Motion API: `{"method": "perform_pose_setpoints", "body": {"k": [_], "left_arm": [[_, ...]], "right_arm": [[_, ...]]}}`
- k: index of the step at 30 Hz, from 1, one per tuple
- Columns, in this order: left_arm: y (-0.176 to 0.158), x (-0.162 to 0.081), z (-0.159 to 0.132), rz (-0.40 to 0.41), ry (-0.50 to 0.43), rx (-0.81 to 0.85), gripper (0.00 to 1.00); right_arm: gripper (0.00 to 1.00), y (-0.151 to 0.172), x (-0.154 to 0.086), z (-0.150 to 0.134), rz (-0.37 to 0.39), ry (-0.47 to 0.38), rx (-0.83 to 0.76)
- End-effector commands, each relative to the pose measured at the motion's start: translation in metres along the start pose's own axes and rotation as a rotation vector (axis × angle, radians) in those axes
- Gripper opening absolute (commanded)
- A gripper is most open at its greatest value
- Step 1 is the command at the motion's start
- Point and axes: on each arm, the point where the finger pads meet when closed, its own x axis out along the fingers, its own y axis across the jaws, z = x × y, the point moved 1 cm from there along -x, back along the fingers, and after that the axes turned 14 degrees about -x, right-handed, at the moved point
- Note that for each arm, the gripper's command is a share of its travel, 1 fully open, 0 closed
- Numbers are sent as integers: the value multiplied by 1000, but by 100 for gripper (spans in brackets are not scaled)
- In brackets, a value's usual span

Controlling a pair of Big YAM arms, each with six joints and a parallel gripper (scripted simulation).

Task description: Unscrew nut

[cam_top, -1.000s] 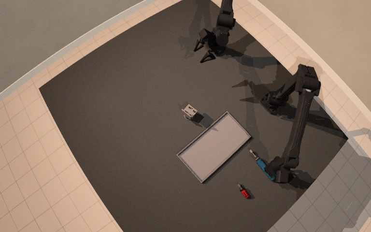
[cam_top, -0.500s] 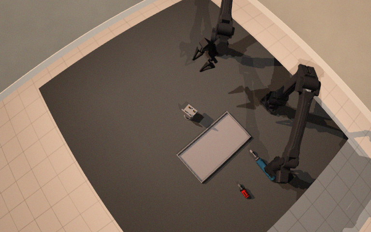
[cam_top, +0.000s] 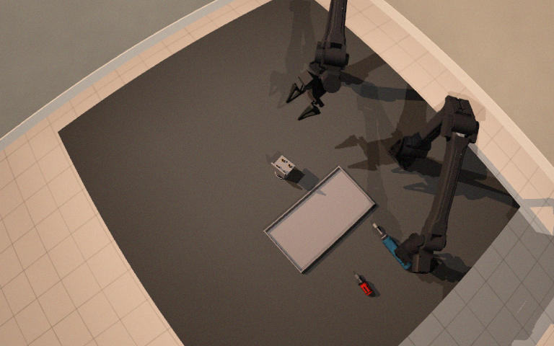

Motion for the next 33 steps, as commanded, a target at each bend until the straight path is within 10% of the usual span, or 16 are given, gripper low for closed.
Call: {"method": "perform_pose_setpoints", "body": {"k": [1, 3, 18, 30, 33], "left_arm": [[-21, -17, 15, -61, -32, 4, 65], [-21, -17, 15, -61, -32, 4, 65], [-21, -17, 15, -61, -32, 4, 65], [-21, -17, 15, -61, -32, 4, 65], [-21, -17, 15, -61, -32, 4, 65]], "right_arm": [[86, 3, -20, 36, 38, -75, 38], [86, 12, 3, 4, 18, -36, -18], [86, 32, 8, 31, 52, -155, 4], [86, 59, 47, -11, 43, -184, -78], [86, 56, 31, 21, 61, -233, -28]]}}
